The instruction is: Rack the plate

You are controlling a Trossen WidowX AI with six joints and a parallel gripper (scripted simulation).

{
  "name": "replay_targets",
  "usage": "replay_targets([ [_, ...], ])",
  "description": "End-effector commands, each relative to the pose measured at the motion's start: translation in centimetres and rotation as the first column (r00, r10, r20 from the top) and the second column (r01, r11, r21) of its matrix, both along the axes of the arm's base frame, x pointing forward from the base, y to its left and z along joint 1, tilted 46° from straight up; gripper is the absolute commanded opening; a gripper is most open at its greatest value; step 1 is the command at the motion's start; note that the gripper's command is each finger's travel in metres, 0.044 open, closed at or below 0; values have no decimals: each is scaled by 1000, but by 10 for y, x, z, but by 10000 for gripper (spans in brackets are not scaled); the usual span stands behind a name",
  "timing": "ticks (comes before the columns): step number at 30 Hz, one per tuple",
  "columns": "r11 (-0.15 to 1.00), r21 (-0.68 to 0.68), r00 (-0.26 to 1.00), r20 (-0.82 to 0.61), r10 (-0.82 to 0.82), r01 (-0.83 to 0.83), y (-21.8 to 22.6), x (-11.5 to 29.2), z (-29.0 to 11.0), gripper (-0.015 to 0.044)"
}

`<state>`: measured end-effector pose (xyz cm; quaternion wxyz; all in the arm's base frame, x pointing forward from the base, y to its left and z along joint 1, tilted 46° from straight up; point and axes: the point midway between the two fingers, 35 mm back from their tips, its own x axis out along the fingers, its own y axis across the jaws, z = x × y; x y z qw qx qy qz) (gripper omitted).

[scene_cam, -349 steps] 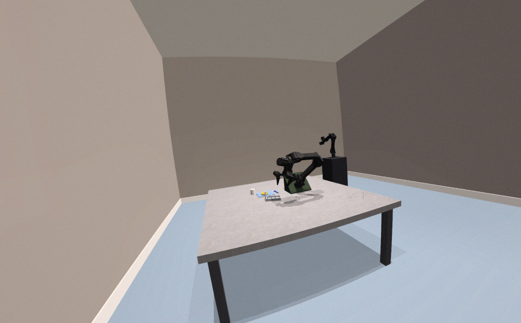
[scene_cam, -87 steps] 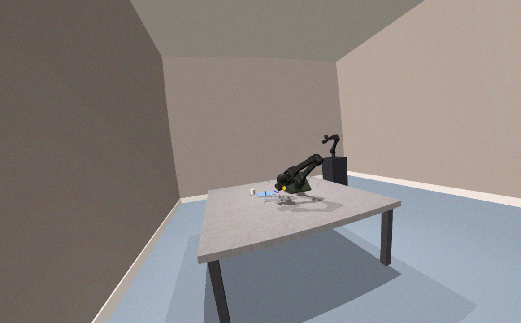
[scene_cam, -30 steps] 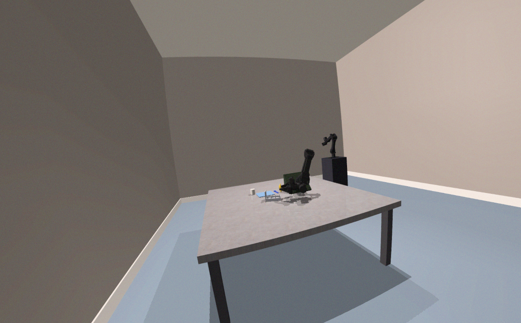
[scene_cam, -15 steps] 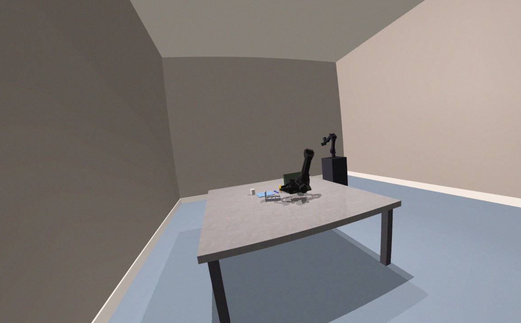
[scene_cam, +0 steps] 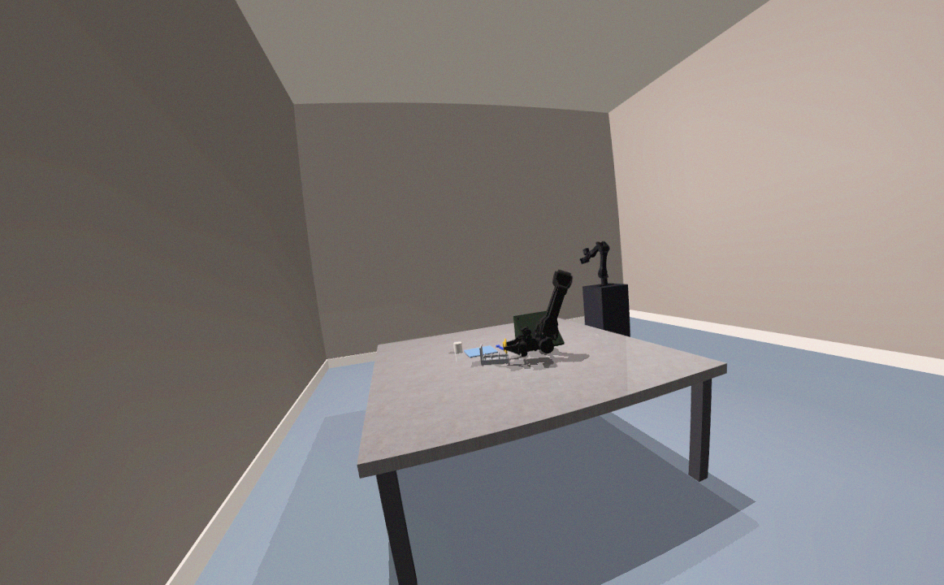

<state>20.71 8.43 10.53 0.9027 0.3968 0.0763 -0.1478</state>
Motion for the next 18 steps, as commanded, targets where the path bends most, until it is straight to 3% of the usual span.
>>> replay_targets([
  [1, 1000, -17, 1000, -9, -1, 1, -2, 2, -6, 0],
  [18, 1000, 6, 1000, 3, -2, 2, -7, 17, -13, 0],
])
